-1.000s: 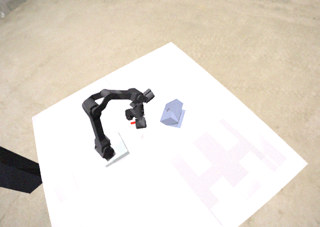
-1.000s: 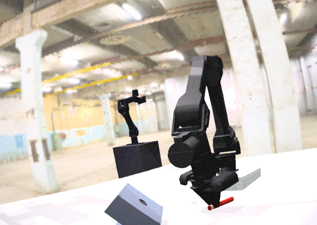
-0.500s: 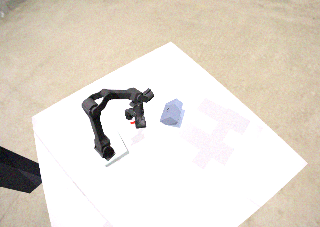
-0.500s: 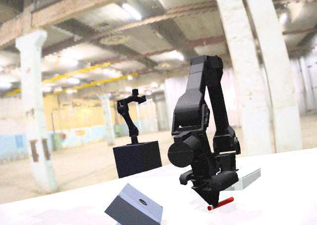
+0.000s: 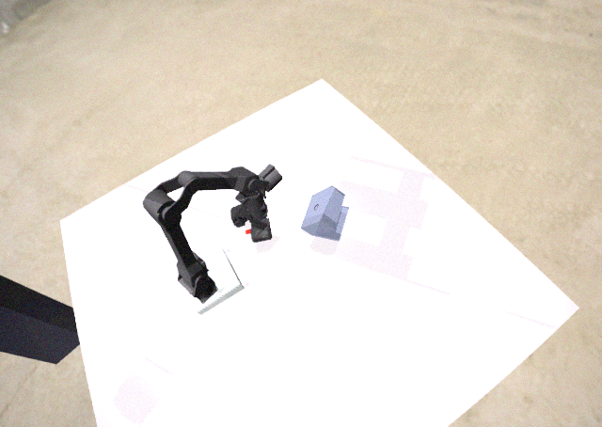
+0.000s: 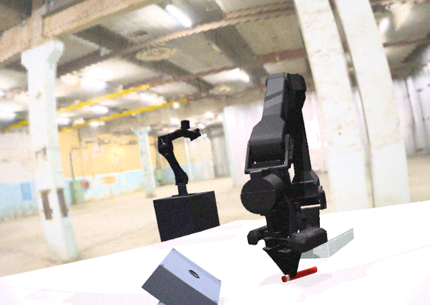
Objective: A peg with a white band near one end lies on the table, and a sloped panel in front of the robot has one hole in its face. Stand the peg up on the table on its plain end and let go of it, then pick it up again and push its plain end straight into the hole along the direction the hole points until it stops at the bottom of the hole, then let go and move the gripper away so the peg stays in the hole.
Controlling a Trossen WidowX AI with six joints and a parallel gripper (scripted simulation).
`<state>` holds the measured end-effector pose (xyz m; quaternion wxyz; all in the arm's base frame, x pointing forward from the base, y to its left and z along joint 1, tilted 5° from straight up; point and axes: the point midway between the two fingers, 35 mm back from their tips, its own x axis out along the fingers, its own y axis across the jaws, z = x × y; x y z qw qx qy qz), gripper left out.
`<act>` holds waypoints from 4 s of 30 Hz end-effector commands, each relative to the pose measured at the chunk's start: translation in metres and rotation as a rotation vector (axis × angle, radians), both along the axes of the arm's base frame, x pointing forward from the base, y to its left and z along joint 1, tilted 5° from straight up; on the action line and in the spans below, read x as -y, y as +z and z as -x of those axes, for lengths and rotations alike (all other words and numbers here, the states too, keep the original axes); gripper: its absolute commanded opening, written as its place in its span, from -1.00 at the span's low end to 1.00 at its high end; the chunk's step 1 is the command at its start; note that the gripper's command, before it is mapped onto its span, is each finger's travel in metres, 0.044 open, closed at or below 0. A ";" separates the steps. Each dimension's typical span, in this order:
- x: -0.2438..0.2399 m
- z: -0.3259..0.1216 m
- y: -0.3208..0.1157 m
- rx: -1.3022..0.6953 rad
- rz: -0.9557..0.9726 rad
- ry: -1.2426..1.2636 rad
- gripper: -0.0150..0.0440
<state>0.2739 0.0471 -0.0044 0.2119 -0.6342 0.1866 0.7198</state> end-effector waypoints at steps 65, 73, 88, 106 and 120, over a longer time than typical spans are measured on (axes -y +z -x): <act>-0.019 0.028 0.030 0.487 0.324 -0.004 -0.32; -0.022 0.032 0.032 0.544 0.362 -0.004 -0.32; -0.027 0.040 0.035 0.651 0.433 -0.005 -0.32; -0.034 0.050 0.037 0.779 0.519 -0.006 -0.32; -0.039 0.059 0.037 0.879 0.585 -0.006 -0.32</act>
